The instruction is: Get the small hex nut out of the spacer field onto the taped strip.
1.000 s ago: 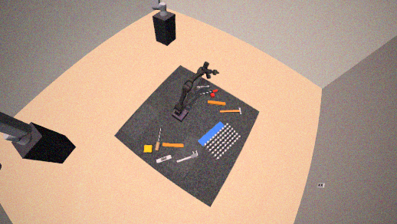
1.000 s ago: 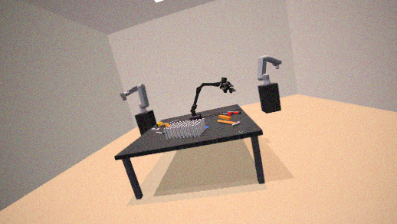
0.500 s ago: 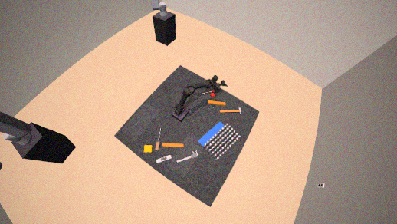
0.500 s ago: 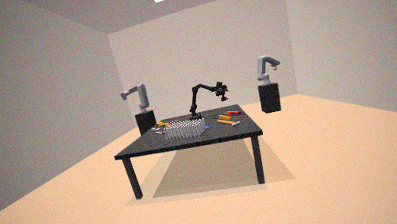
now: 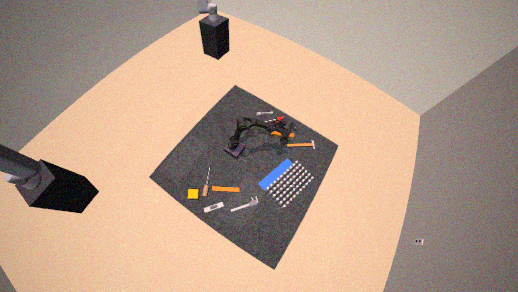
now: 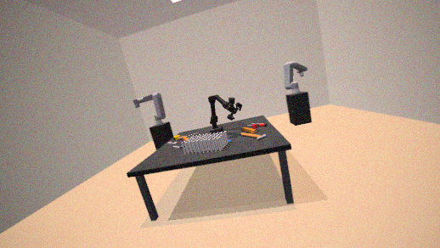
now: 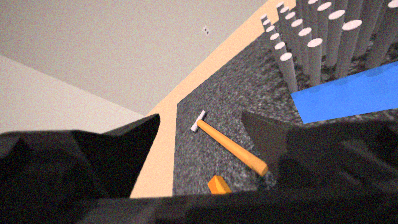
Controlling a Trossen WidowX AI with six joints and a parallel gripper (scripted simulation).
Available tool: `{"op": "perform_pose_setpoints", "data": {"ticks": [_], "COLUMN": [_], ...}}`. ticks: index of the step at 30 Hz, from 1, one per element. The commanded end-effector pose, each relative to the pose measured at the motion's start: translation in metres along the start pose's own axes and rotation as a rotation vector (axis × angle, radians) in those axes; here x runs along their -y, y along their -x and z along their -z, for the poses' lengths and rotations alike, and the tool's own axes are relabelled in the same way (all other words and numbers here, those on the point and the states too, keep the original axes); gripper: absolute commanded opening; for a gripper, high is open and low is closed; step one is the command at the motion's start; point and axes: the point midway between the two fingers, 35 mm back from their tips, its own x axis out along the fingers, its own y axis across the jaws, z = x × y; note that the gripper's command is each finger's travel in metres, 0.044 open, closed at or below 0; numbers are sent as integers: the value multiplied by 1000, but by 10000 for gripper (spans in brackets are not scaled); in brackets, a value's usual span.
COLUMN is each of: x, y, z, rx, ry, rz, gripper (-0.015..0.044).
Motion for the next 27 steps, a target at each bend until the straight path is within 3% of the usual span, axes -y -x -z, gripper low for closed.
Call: {"op": "perform_pose_setpoints", "data": {"ticks": [1, 15, 27], "x": [62, 204, 209], "y": [-5, 28, 30], "z": [-39, -119, -121], "rx": [54, 111, 110], "ry": [274, 926, 946], "rz": [76, 325, 334], "gripper": [440, 440, 440]}}
